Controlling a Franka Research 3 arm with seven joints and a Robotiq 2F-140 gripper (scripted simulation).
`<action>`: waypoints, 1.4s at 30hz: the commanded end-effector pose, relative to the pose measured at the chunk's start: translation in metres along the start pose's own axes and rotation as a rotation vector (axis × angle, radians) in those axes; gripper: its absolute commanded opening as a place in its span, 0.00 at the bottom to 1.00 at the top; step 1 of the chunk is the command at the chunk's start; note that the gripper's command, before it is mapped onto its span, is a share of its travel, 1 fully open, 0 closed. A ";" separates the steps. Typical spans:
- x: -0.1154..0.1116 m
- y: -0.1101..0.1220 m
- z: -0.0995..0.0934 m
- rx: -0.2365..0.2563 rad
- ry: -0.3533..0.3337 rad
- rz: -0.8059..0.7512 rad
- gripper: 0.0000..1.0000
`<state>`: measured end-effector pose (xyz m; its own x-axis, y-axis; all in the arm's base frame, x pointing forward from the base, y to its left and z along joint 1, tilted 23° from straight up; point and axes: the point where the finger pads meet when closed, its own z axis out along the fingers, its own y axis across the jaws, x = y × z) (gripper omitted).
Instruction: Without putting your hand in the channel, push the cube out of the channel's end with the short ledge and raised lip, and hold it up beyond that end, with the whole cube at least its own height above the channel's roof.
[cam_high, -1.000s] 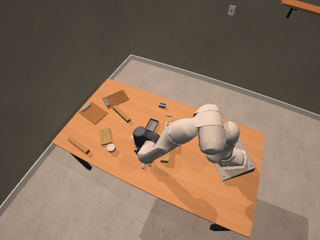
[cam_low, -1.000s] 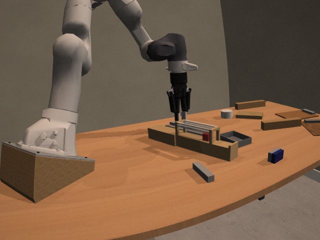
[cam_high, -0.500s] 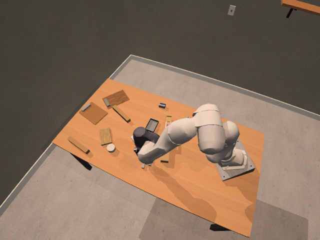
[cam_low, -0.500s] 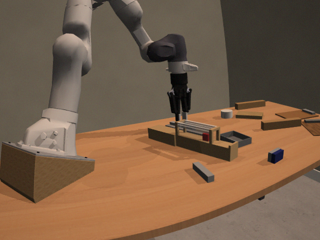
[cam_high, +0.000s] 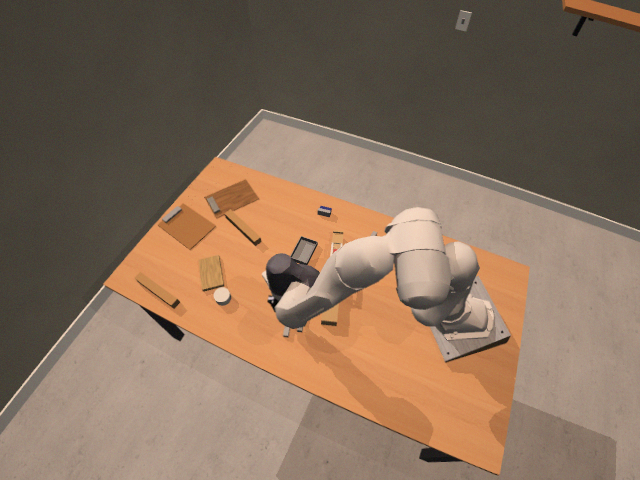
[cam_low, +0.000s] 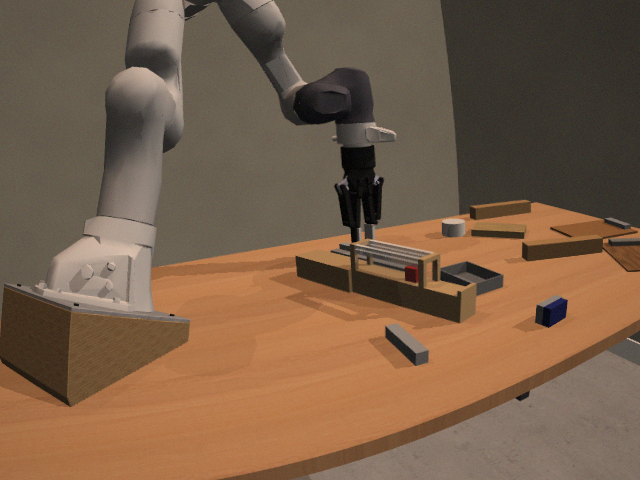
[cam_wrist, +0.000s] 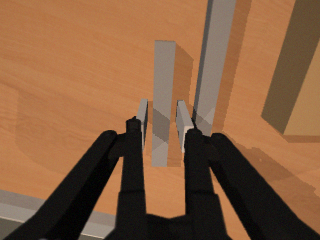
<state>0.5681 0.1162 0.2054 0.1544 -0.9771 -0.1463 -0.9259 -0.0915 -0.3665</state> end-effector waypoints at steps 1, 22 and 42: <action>0.001 -0.001 0.000 0.003 0.002 0.004 0.23; 0.001 -0.001 0.000 0.003 0.002 0.004 0.00; 0.001 -0.001 0.000 0.003 0.002 0.004 0.00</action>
<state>0.5685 0.1162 0.2057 0.1541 -0.9772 -0.1462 -0.9257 -0.0910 -0.3672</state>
